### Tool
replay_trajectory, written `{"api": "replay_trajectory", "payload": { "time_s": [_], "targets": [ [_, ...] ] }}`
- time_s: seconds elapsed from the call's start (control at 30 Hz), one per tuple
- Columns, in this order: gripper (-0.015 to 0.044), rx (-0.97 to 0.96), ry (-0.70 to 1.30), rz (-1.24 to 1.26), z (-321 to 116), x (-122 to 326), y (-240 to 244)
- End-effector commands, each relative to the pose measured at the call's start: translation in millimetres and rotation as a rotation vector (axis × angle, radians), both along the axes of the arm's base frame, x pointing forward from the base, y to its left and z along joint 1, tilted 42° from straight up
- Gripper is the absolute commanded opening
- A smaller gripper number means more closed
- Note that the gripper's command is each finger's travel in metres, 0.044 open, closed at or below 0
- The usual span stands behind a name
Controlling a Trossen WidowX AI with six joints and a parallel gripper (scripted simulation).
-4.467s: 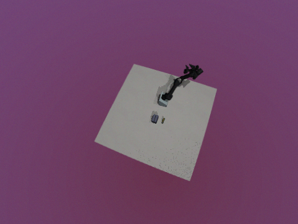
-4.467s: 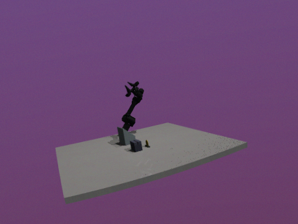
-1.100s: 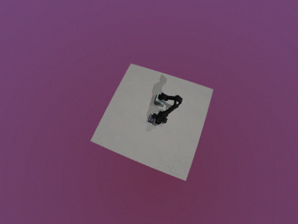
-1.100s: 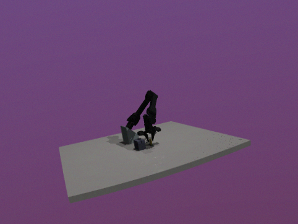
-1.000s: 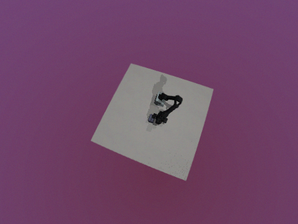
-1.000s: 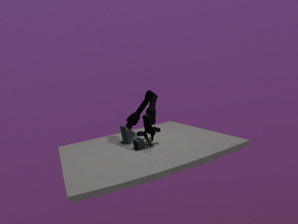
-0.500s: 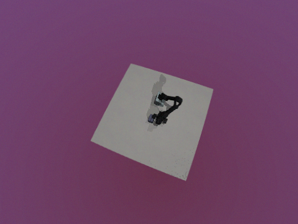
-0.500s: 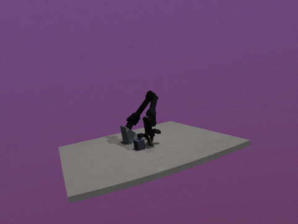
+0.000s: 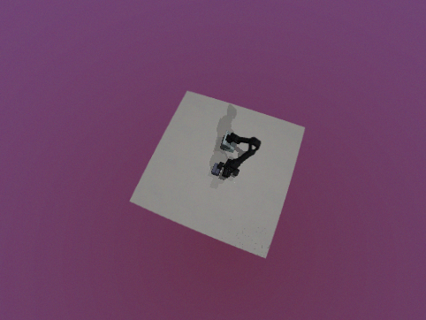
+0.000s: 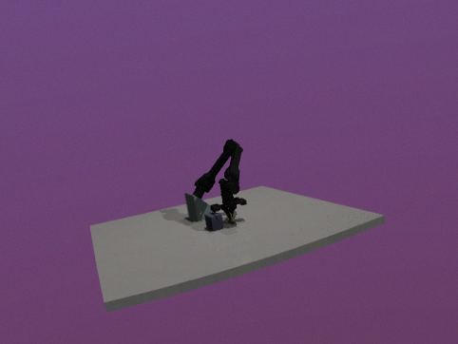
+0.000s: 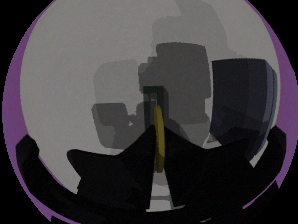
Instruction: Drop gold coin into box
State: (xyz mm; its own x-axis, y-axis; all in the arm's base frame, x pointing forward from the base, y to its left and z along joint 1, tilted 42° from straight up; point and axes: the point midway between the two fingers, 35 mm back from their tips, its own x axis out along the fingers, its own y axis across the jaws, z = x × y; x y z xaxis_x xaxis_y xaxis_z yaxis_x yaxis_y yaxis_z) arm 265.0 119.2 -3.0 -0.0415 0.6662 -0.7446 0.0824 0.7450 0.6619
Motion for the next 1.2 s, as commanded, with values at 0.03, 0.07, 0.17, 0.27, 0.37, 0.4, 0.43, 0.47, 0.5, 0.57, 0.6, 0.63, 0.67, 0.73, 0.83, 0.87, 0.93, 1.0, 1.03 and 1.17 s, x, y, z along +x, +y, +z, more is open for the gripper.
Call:
{"api": "replay_trajectory", "payload": {
  "time_s": [0.03, 0.07, 0.17, 0.27, 0.37, 0.4, 0.43, 0.47, 0.5, 0.57, 0.6, 0.63, 0.67, 0.73, 0.83, 0.87, 0.93, 1.0, 1.03, 1.17],
  "targets": [
    [0.0000, -0.001, -0.011, -0.001, 9, 5, -8],
    [0.0000, -0.002, -0.011, -0.001, 10, 5, -9],
    [0.0000, -0.003, -0.011, -0.001, 16, 6, -15],
    [0.0000, -0.004, -0.011, -0.002, 21, 7, -20],
    [0.0000, -0.005, -0.011, -0.002, 26, 8, -25],
    [0.0000, -0.005, -0.011, -0.002, 28, 8, -27],
    [0.0000, -0.005, -0.011, -0.002, 30, 8, -28],
    [0.0000, -0.005, -0.011, -0.002, 32, 8, -30],
    [0.0000, -0.005, -0.011, -0.002, 34, 8, -32],
    [0.0000, -0.005, -0.011, -0.001, 38, 8, -35],
    [0.0000, -0.005, -0.011, -0.001, 39, 8, -37],
    [0.0000, -0.005, -0.011, -0.001, 41, 8, -39],
    [0.0000, -0.005, -0.011, -0.001, 43, 8, -40],
    [0.0000, -0.005, -0.011, -0.001, 47, 8, -44],
    [0.0000, -0.005, -0.011, -0.001, 53, 7, -49],
    [0.0000, -0.004, -0.011, -0.001, 55, 7, -50],
    [0.0000, -0.004, -0.011, -0.001, 59, 7, -53],
    [0.0000, -0.003, -0.011, -0.001, 63, 6, -57],
    [0.0000, -0.002, -0.011, -0.001, 65, 6, -58],
    [0.0000, -0.001, -0.014, 0.003, 69, 5, -61]
  ]
}}
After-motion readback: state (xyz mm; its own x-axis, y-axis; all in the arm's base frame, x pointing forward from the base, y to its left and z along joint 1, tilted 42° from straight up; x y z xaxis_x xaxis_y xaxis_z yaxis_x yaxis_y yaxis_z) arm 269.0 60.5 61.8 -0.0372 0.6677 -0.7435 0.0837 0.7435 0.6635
